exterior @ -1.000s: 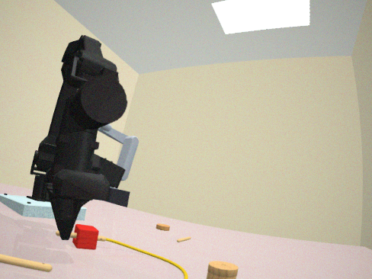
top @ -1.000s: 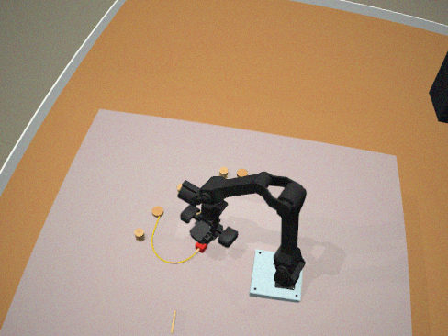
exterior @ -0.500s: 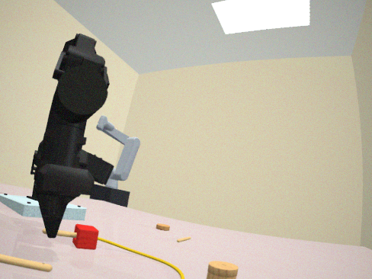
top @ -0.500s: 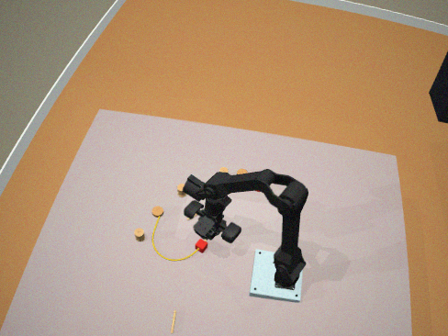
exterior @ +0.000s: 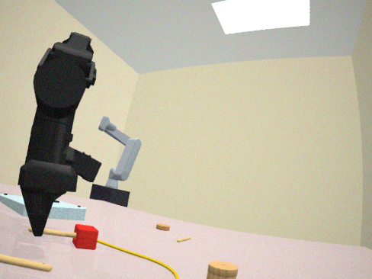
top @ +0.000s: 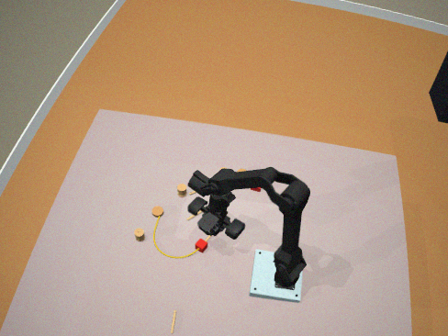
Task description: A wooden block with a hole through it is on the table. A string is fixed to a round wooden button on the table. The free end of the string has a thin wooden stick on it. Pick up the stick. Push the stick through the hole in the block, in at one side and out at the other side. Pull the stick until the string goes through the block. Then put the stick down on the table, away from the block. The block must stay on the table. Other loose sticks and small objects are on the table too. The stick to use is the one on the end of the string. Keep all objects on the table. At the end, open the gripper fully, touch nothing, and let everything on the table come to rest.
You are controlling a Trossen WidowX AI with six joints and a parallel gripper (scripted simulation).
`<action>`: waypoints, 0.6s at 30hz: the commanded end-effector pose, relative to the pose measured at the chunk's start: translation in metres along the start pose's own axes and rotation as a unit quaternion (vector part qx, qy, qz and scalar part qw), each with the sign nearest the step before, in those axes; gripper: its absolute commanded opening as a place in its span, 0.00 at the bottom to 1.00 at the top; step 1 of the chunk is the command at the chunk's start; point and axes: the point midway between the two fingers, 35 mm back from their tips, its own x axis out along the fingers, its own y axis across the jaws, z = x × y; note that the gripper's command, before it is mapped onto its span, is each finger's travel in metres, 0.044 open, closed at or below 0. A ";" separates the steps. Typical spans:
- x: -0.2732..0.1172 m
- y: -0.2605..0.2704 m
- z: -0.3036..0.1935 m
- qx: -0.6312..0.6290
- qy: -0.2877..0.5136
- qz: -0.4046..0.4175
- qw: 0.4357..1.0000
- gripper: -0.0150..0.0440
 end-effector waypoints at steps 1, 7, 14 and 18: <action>-0.001 0.000 -0.006 0.000 0.001 0.000 1.000 0.25; -0.001 -0.001 -0.013 0.010 0.001 -0.001 1.000 0.25; -0.002 -0.001 -0.021 0.022 0.002 -0.002 1.000 0.25; -0.003 -0.001 -0.025 0.026 0.002 -0.002 1.000 0.25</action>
